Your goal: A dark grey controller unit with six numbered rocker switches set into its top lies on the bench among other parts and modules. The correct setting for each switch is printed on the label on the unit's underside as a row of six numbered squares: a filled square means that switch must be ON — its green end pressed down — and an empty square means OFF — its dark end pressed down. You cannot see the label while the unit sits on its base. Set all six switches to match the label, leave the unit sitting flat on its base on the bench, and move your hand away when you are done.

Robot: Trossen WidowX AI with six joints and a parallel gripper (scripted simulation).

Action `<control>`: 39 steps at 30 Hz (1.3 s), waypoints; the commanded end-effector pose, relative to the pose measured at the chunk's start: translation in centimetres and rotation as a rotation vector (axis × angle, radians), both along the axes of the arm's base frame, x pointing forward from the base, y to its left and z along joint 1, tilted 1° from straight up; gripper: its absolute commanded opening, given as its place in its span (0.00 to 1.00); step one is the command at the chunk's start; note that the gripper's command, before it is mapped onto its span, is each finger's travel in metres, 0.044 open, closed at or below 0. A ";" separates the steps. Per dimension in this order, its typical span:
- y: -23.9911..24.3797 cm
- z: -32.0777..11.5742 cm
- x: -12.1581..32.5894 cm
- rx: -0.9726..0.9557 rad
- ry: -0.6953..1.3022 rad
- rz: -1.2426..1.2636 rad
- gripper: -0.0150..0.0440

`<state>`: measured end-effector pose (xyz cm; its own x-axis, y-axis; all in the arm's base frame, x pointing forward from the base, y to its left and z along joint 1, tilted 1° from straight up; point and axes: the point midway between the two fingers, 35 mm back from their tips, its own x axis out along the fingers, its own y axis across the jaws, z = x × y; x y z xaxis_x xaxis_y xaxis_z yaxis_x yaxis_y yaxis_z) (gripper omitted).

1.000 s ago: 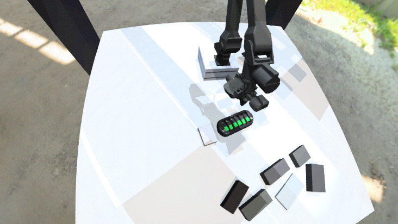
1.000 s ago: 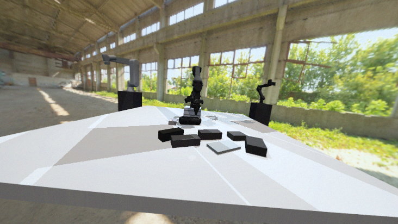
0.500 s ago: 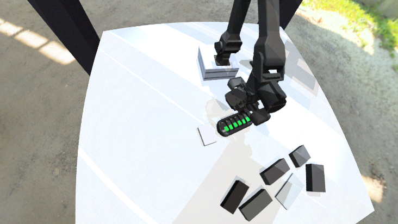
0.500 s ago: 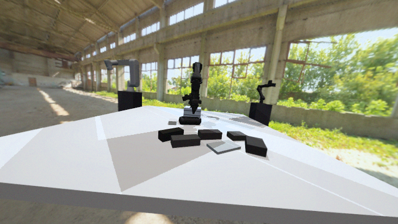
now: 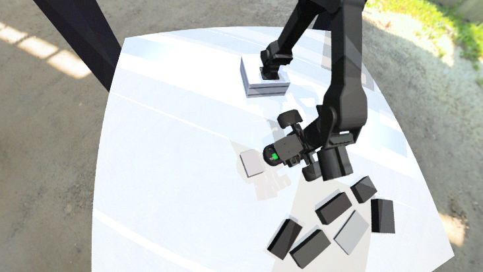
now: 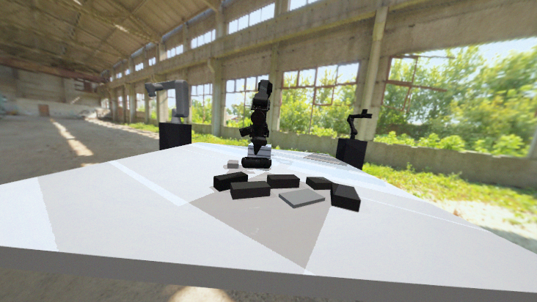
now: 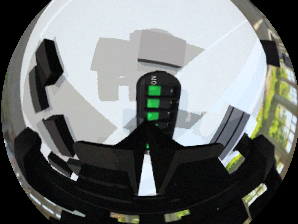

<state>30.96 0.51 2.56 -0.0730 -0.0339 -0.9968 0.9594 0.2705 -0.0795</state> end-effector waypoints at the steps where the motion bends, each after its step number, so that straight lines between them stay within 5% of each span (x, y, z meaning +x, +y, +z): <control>1: -0.9 -0.3 1.9 -0.020 0.068 0.008 0.25; 24: -2.5 -1.4 4.5 -0.040 0.194 0.015 0.25; 39: -5.2 1.7 -0.8 0.195 -0.024 0.010 0.92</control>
<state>31.86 -4.35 3.62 -0.1126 0.1011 -0.9885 0.9561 0.2819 -0.0801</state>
